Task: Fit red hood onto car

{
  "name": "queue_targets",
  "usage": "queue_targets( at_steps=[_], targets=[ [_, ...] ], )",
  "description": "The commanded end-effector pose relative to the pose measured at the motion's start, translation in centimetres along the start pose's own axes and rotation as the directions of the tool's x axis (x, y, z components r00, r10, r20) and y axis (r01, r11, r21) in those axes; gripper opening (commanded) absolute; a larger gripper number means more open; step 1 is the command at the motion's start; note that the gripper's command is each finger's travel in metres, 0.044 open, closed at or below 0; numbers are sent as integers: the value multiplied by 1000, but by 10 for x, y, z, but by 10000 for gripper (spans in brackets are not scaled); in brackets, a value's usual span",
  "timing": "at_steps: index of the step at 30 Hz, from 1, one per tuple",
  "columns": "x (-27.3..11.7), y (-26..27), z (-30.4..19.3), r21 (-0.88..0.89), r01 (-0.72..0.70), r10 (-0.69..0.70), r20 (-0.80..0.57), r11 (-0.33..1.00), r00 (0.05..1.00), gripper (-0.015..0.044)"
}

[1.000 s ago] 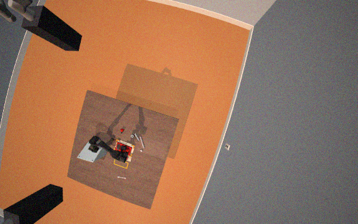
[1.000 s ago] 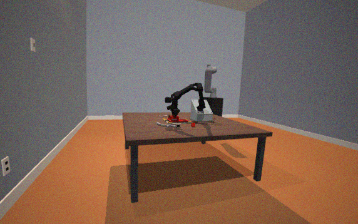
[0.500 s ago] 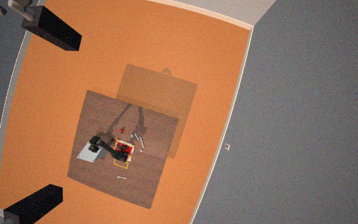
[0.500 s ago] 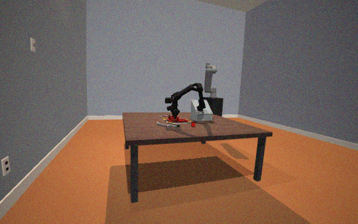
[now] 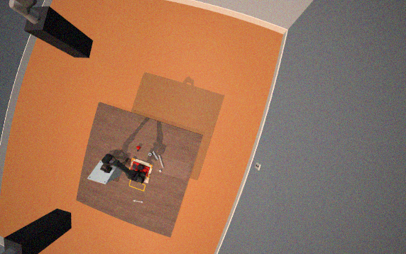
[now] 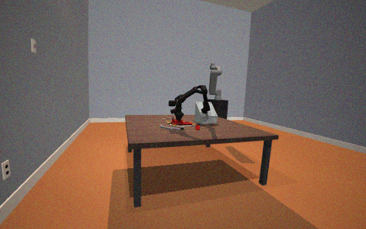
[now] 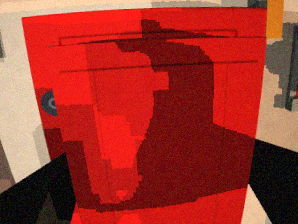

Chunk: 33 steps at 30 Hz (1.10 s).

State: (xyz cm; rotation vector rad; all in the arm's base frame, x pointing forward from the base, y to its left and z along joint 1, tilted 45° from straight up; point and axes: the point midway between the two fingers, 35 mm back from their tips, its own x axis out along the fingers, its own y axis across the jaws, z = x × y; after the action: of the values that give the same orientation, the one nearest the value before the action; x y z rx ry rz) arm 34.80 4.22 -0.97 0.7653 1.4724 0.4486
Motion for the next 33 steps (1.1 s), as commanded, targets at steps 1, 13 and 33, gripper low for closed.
queue_targets(
  at_steps=[1,13,33],
  targets=[
    [0,0,0,2,-2,2,0,1000,1000,0],
    [0,0,0,0,0,0,0,1000,1000,236],
    [-71,-1,0,0,-3,3,-2,1000,1000,440]
  ],
)
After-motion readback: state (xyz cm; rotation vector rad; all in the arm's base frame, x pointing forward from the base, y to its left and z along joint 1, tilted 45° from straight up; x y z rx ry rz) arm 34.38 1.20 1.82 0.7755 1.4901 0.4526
